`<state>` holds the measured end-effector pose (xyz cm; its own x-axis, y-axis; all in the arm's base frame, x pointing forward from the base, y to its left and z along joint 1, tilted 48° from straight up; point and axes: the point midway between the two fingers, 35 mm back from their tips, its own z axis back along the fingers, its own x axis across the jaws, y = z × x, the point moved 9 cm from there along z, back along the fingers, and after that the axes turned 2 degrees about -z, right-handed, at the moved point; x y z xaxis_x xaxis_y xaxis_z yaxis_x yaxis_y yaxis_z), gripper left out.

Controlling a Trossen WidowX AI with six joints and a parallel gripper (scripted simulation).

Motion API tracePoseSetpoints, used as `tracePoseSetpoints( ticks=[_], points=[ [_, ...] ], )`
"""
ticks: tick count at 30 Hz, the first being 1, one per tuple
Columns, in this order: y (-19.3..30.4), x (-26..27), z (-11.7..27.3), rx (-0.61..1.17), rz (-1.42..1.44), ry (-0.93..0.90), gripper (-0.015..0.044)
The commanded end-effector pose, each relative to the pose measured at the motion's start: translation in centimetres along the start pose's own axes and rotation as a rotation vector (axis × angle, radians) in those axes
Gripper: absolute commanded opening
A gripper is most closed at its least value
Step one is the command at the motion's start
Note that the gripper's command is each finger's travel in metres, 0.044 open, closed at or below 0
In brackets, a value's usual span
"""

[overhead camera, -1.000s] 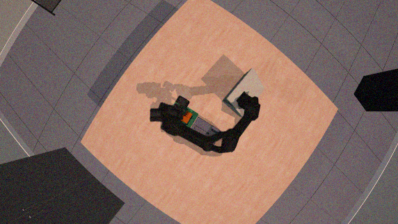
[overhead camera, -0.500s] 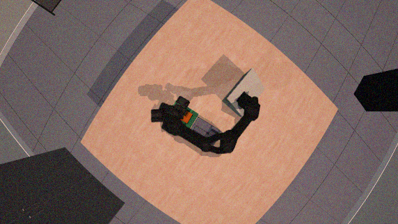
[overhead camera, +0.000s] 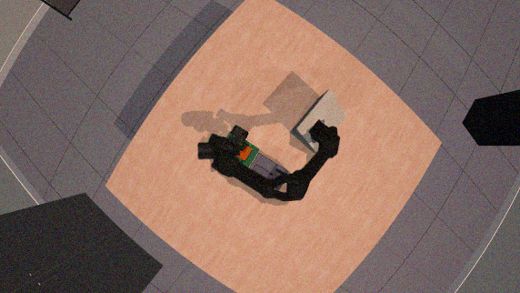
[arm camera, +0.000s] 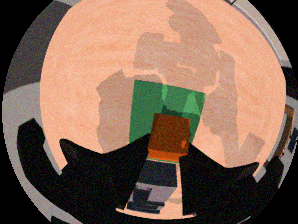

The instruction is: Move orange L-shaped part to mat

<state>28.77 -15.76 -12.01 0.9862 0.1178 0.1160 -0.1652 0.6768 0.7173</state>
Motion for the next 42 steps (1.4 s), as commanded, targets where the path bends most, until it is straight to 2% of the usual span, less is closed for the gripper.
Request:
tracePoseSetpoints(
  ticks=[1, 10, 20, 25, 28, 42],
  points=[
    [-0.1, -0.1, -0.2, 0.004, -0.007, 0.0, 0.0],
    [0.0, 0.0, 0.0, 0.001, -0.001, 0.0, 0.0],
    [0.0, 0.0, 0.3, 0.0, -0.001, 0.0, 0.0263],
    [-0.3, 0.1, 6.0, -0.002, -0.006, 0.001, 0.0394],
    [-0.1, -0.1, 8.8, 0.0, -0.009, 0.001, 0.04],
    [-0.4, -0.3, 8.2, -0.006, -0.018, -0.014, 0.04]
  ],
)
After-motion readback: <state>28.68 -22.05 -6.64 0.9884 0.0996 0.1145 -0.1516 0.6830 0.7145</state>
